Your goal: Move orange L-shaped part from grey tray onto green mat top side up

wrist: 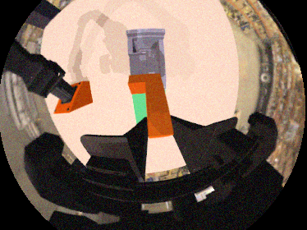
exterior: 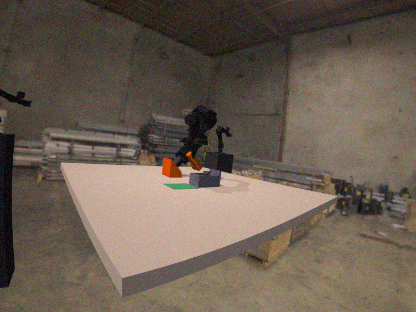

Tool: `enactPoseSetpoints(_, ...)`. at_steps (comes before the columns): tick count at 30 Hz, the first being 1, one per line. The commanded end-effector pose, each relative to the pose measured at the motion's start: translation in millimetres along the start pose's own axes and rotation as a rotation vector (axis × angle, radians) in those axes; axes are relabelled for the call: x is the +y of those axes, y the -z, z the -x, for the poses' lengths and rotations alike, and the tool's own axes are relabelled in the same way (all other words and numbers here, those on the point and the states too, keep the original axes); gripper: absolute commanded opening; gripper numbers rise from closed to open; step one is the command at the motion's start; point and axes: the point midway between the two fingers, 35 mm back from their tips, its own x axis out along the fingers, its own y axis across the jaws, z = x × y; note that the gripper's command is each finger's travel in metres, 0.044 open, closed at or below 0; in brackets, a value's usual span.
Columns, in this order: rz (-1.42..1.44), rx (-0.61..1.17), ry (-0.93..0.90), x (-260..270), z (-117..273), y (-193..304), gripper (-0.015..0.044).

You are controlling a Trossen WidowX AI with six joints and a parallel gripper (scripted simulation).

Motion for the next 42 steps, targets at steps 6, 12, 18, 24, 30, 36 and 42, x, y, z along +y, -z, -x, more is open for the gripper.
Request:
enactPoseSetpoints(6, 0.008, 0.007, 0.0, 4, 1, 44, 0.0)
enactPoseSetpoints(12, 0.008, 0.008, 0.0, 6, 1, 65, 0.0)
enactPoseSetpoints(18, 0.008, 0.008, 0.0, 5, -3, 66, 0.0)
enactPoseSetpoints(24, 0.008, 0.008, 0.0, 5, -12, 66, 0.0)
enactPoseSetpoints(30, 0.009, 0.008, 0.0, 5, -21, 66, 0.0)
enactPoseSetpoints(36, 0.009, 0.008, 0.001, 5, -31, 66, 0.0)
enactPoseSetpoints(42, 0.009, 0.007, 0.001, 5, -40, 66, 0.0)
